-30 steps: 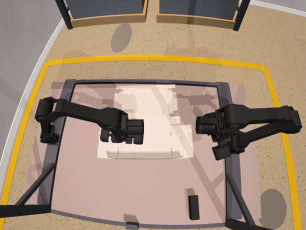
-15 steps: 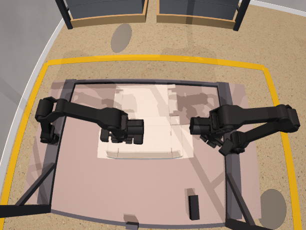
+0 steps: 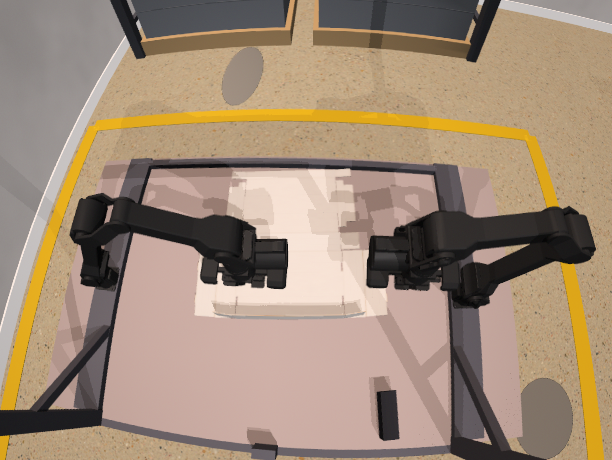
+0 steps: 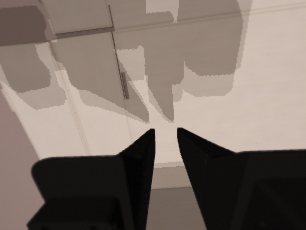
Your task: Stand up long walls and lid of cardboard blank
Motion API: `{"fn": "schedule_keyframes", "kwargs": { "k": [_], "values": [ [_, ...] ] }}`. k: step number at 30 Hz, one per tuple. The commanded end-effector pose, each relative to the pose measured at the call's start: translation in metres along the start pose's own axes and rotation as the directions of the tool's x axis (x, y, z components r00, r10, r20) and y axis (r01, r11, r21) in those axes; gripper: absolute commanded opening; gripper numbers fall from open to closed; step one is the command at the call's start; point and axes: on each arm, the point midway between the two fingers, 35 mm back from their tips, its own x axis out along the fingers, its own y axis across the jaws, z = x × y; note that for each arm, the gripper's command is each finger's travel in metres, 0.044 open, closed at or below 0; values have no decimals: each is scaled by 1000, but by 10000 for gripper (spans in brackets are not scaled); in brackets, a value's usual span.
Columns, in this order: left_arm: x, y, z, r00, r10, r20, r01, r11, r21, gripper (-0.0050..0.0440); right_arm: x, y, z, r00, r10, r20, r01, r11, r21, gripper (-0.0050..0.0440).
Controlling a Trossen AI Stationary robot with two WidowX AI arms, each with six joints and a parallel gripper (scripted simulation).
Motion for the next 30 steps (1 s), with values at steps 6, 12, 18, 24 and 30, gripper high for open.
{"fn": "schedule_keyframes", "kwargs": {
  "k": [6, 12, 18, 24, 30],
  "values": [
    [-10, -4, 0, 1000, -31, -2, 31, 1000, -5, 98, 1, 15, 0, 1000, 15, -10, -17, 924, -382, 0],
    [-10, -4, 0, 1000, -31, -2, 31, 1000, -5, 98, 5, 23, -1, 1000, 15, -10, -18, 792, -611, 0],
    [-10, -4, 0, 1000, -31, -2, 31, 1000, -5, 98, 8, 30, -1, 1000, 16, -10, -18, 605, -796, 0],
    [-10, -4, 0, 1000, -31, -2, 31, 1000, -5, 98, 12, 37, -1, 1000, 16, -10, -16, 402, -916, 0],
    [-10, -4, 0, 1000, -31, -2, 31, 1000, -5, 98, 16, 44, -2, 1000, 16, -10, -12, 145, -989, 0]
  ]
}}
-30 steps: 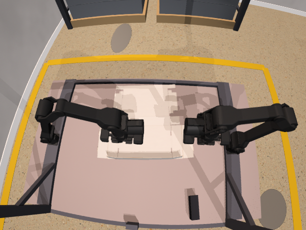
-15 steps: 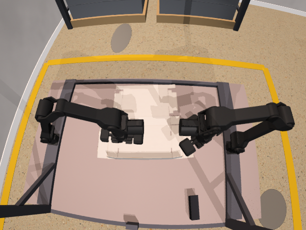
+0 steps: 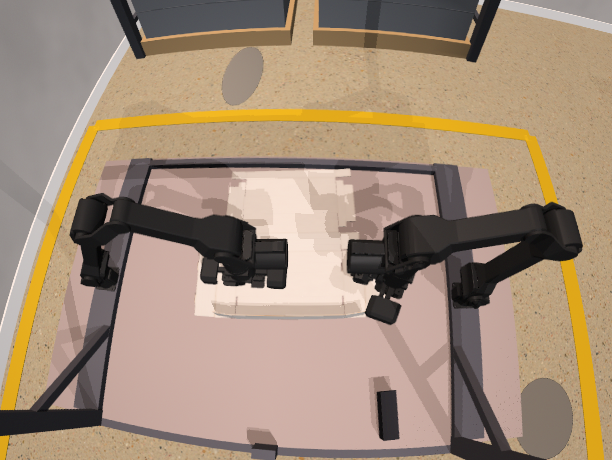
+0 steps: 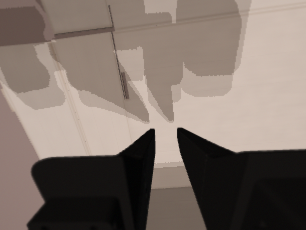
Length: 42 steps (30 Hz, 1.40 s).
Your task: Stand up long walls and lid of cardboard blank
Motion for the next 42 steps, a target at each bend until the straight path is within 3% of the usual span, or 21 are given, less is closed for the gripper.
{"fn": "schedule_keyframes", "kwargs": {
  "k": [1, 6, 8, 13, 23, 25, 26, 39, 40, 42],
  "values": [
    [-10, -4, 0, 1000, -31, -2, 31, 1000, -5, 98, -1, 3, 9, 1000, 15, 12, -12, 979, -205, 0],
    [-10, -4, 0, 1000, -31, -2, 31, 1000, -5, 98, 3, 6, 15, 1000, 15, 12, -8, 910, -415, 0],
    [-10, -4, 0, 1000, -31, -2, 31, 1000, -5, 98, 3, 6, 15, 1000, 15, 12, -8, 910, -415, 0],
    [-10, -4, 0, 1000, -31, -2, 31, 1000, -5, 98, 8, 8, 22, 1000, 15, 12, -3, 759, -651, 0],
    [-10, -4, 0, 1000, -31, -2, 31, 1000, -5, 98, 17, 13, 33, 1000, 15, 13, 6, 403, -915, 0],
    [-10, -4, 0, 1000, -31, -2, 31, 1000, -5, 98, 17, 13, 33, 1000, 15, 13, 6, 403, -915, 0],
    [-10, -4, 0, 1000, -31, -2, 31, 1000, -5, 98, 18, 13, 34, 1000, 15, 13, 7, 310, -951, 0],
    [-10, -4, 0, 1000, -31, -2, 31, 1000, -5, 98, 31, 19, 48, 1000, 15, 13, 17, -266, -964, 0],
    [-10, -4, 0, 1000, -31, -2, 31, 1000, -5, 98, 31, 19, 49, 1000, 15, 13, 17, -307, -952, 0],
    [-10, -4, 0, 1000, -31, -2, 31, 1000, -5, 98, 31, 19, 49, 1000, 15, 13, 17, -307, -952, 0]
  ]
}}
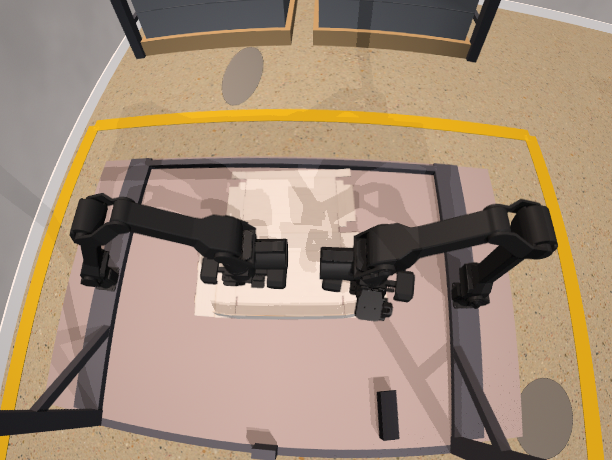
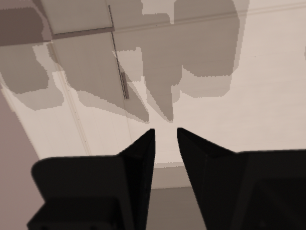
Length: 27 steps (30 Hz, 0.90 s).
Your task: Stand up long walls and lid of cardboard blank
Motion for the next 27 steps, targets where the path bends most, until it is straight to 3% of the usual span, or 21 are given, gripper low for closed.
{"fn": "schedule_keyframes", "kwargs": {
  "k": [1, 11, 27],
  "values": [
    [-10, -4, 0, 1000, -31, -2, 31, 1000, -5, 98, -2, -7, 1, 1000, -16, 12, 17, 992, -125, 0],
    [-11, -4, 0, 1000, -32, 2, 32, 1000, 0, 98, -2, -7, 1, 1000, -16, 12, 17, 990, -137, 0],
    [9, -3, 0, 1000, -24, 1, 24, 1000, 0, 98, -2, -7, 1, 1000, -16, 12, 17, 990, -137, 0]
  ]
}}
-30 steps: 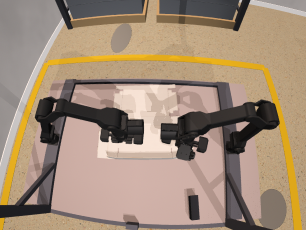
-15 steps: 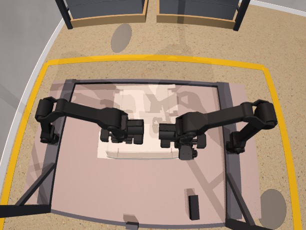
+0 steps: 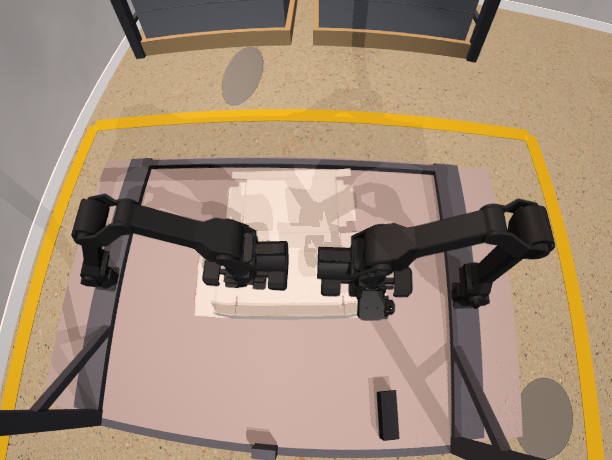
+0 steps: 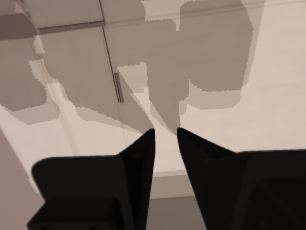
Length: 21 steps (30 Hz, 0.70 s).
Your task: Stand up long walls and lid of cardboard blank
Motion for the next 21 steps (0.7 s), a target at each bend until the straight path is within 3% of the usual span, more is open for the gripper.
{"fn": "schedule_keyframes", "kwargs": {
  "k": [1, 18, 21],
  "values": [
    [-3, -1, 0, 1000, -13, 1, 13, 1000, 0, 98, -4, -4, 0, 1000, -21, 4, 21, 1000, -3, 0],
    [14, 10, -1, 1000, -16, 1, 16, 1000, 0, 98, -4, -4, 0, 1000, -21, 4, 21, 1000, -3, 0],
    [14, 10, -1, 1000, -17, 1, 17, 1000, 0, 98, -14, -3, 0, 1000, -21, 4, 21, 1000, -3, 0]
  ]
}}
